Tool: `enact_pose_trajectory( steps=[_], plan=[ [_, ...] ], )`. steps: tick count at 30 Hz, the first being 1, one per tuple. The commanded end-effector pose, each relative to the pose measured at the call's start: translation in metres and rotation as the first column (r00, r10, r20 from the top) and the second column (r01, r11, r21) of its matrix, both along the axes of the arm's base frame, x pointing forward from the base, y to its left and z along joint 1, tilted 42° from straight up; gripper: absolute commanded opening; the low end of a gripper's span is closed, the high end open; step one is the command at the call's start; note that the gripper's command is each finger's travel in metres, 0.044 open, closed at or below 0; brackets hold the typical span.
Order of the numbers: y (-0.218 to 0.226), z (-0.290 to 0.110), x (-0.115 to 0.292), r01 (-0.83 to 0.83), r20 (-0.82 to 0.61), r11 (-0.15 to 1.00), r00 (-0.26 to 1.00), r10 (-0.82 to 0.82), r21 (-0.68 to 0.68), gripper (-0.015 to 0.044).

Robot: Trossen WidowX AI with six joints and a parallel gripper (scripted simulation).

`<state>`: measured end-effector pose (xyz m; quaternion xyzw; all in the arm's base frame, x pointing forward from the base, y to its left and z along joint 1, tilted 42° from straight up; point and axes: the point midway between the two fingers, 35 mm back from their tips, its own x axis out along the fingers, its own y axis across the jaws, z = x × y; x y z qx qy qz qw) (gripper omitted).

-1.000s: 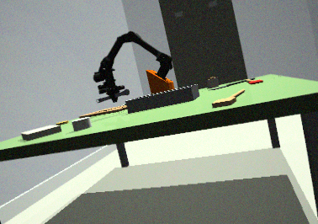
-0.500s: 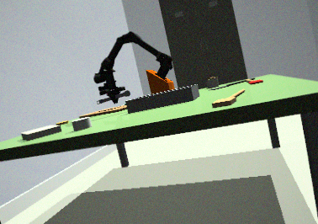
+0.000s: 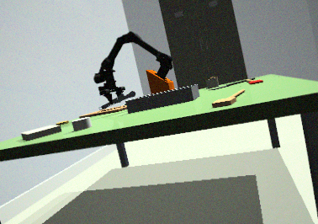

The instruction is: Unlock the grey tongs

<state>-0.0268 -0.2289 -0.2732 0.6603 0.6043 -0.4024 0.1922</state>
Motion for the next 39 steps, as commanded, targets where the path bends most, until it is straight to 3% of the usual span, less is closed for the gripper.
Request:
enact_pose_trajectory(
  steps=[1, 7, 19, 25, 31, 39],
  plan=[
    [0.0, 0.0, 0.0, 0.0, 0.001, 1.0, 1.0, 0.0, 0.0, 0.044],
    [-0.013, 0.015, -0.017, 0.0, -0.001, 1.0, 1.0, 0.0, -0.007, 0.044],
    [-0.045, 0.122, -0.139, -0.005, -0.013, 1.0, 1.0, 0.005, -0.005, 0.044],
    [-0.046, 0.125, -0.14, -0.005, -0.014, 1.0, 1.0, 0.004, -0.006, 0.044],
    [-0.073, 0.157, -0.132, 0.012, -0.018, 1.0, 1.0, -0.012, -0.017, 0.044],
    [-0.074, 0.158, -0.131, 0.013, -0.018, 1.0, 1.0, -0.013, -0.018, 0.044]
  ],
)
